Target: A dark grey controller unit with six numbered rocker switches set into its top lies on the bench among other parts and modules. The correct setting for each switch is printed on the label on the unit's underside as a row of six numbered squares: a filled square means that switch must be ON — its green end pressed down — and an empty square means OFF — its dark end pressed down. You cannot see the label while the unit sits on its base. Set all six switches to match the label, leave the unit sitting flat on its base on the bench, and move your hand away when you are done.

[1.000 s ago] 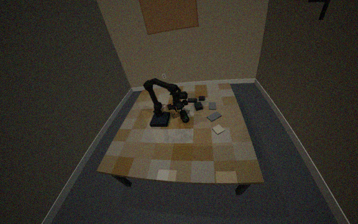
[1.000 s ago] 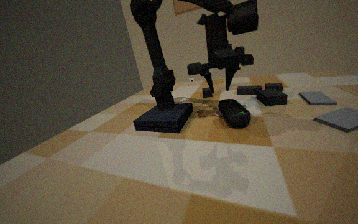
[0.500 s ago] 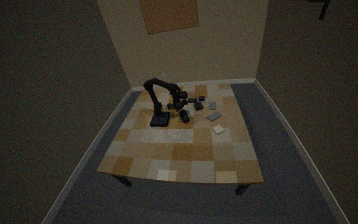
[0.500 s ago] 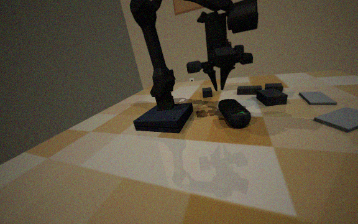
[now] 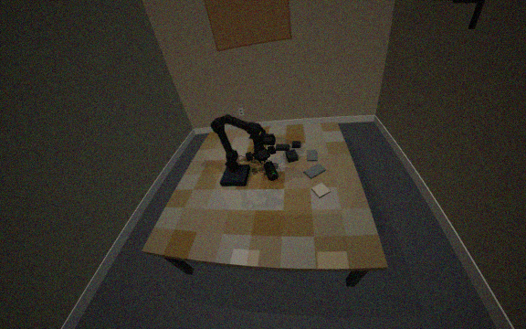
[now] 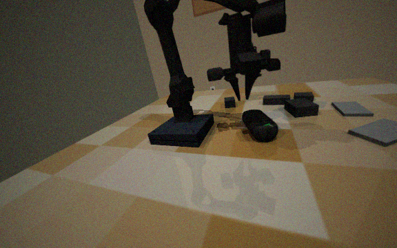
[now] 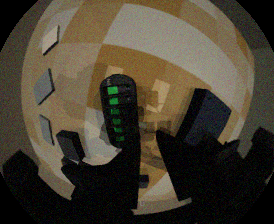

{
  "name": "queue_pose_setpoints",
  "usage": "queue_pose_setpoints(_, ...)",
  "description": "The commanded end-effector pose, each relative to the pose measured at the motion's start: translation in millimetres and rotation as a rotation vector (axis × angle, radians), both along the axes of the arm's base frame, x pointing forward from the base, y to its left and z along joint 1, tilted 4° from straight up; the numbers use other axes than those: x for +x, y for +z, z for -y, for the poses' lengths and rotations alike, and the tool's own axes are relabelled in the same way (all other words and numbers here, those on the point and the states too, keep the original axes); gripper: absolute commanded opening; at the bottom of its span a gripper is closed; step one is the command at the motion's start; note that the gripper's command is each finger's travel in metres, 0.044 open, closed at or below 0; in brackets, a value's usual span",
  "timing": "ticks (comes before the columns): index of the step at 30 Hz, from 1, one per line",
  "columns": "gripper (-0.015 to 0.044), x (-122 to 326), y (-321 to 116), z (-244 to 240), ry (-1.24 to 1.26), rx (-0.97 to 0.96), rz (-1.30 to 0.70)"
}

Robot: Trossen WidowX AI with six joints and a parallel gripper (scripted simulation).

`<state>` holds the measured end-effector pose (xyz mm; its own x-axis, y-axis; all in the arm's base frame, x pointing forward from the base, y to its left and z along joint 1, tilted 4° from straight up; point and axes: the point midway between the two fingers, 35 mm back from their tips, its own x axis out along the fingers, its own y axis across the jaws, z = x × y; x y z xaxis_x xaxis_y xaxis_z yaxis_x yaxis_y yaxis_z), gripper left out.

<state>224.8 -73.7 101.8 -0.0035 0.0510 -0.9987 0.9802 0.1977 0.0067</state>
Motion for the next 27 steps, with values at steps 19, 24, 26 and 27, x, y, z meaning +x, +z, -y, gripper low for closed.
queue_pose_setpoints(19,0.0282,0.0,-24.8,21.4,-0.006,0.041,0.108)
queue_pose_setpoints(24,0.0151,-5.3,-49.3,45.2,-0.006,0.053,0.240)
queue_pose_setpoints(26,0.0099,-7.5,-55.0,51.0,-0.005,0.051,0.274)
queue_pose_setpoints(27,0.0073,-7.8,-55.7,51.7,-0.005,0.050,0.279)
